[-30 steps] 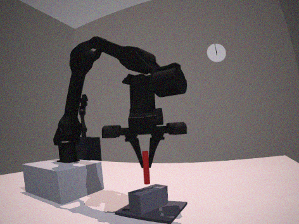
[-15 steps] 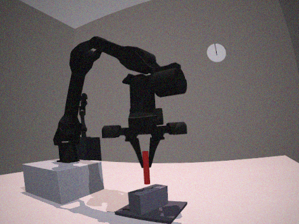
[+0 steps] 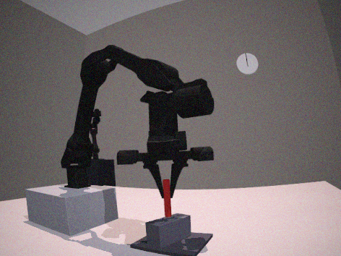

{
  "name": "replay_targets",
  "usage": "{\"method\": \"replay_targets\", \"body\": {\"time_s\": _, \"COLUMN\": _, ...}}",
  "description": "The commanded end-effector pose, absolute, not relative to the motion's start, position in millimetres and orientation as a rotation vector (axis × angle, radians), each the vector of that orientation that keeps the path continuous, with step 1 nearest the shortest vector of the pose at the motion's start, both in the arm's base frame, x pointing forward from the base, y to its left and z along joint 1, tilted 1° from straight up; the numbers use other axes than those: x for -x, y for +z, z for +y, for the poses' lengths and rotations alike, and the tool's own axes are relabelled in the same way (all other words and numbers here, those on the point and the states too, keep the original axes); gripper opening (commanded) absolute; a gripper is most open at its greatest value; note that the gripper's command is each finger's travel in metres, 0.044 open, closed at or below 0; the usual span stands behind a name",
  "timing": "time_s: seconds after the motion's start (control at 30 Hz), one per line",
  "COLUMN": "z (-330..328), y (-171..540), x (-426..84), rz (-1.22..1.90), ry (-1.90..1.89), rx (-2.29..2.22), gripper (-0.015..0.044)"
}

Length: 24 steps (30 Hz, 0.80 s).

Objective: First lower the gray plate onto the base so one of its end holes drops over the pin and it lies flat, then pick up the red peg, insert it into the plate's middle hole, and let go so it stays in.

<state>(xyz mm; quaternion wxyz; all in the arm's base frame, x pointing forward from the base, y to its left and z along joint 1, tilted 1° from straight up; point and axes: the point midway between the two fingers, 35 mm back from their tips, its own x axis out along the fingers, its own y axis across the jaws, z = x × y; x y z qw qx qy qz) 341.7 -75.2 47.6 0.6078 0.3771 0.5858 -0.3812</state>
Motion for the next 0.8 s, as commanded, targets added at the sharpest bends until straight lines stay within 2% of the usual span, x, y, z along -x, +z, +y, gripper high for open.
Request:
{"method": "replay_targets", "body": {"time_s": 0.0, "z": -73.4, "y": 41.2, "x": -342.0, "rz": 1.358, "ry": -0.877, "rx": -0.871, "gripper": 0.0000}}
{"method": "replay_targets", "body": {"time_s": 0.77, "z": -74.9, "y": 39.1, "x": -341.8, "rz": 1.358, "ry": -0.878, "rx": -0.867, "gripper": 0.0000}}
